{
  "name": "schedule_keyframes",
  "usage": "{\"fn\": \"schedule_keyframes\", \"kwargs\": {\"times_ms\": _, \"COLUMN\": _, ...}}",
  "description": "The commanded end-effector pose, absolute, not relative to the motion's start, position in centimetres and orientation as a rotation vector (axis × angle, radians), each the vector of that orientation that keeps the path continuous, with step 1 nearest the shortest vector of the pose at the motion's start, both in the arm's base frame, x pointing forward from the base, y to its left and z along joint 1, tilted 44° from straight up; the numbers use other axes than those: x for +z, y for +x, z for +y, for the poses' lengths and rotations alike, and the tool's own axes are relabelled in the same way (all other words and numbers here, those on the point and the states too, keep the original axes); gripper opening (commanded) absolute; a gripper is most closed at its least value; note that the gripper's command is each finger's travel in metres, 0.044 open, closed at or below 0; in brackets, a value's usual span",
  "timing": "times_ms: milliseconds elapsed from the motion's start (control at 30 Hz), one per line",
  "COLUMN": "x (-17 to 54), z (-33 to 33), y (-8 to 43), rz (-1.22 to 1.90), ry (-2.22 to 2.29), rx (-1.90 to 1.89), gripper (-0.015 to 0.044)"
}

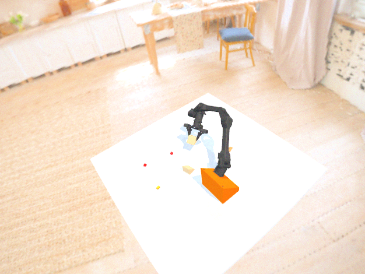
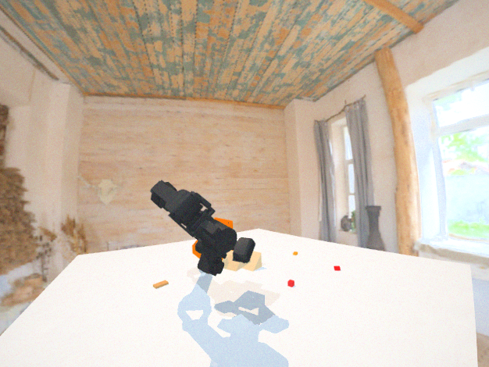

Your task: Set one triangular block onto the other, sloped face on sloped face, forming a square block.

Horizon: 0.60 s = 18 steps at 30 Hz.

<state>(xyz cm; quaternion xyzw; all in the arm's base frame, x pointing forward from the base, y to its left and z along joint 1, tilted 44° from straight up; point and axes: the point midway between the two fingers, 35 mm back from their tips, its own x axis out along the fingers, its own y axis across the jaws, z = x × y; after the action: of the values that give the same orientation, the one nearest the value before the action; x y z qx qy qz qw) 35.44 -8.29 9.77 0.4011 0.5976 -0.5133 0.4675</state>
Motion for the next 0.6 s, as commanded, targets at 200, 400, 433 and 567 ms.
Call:
{"fn": "schedule_keyframes", "kwargs": {"times_ms": 200, "x": 9.8, "z": -8.04, "y": 35.37, "rz": 1.506, "ry": 0.879, "rx": -1.176, "gripper": 0.0}}
{"fn": "schedule_keyframes", "kwargs": {"times_ms": 400, "x": 9.55, "z": -7.94, "y": 35.27, "rz": 1.57, "ry": 0.696, "rx": -1.035, "gripper": 0.0}}
{"fn": "schedule_keyframes", "kwargs": {"times_ms": 433, "x": 9.51, "z": -7.93, "y": 35.26, "rz": 1.58, "ry": 0.665, "rx": -1.012, "gripper": 0.0}}
{"fn": "schedule_keyframes", "kwargs": {"times_ms": 567, "x": 9.37, "z": -7.86, "y": 35.2, "rz": 1.617, "ry": 0.542, "rx": -0.918, "gripper": 0.0}}
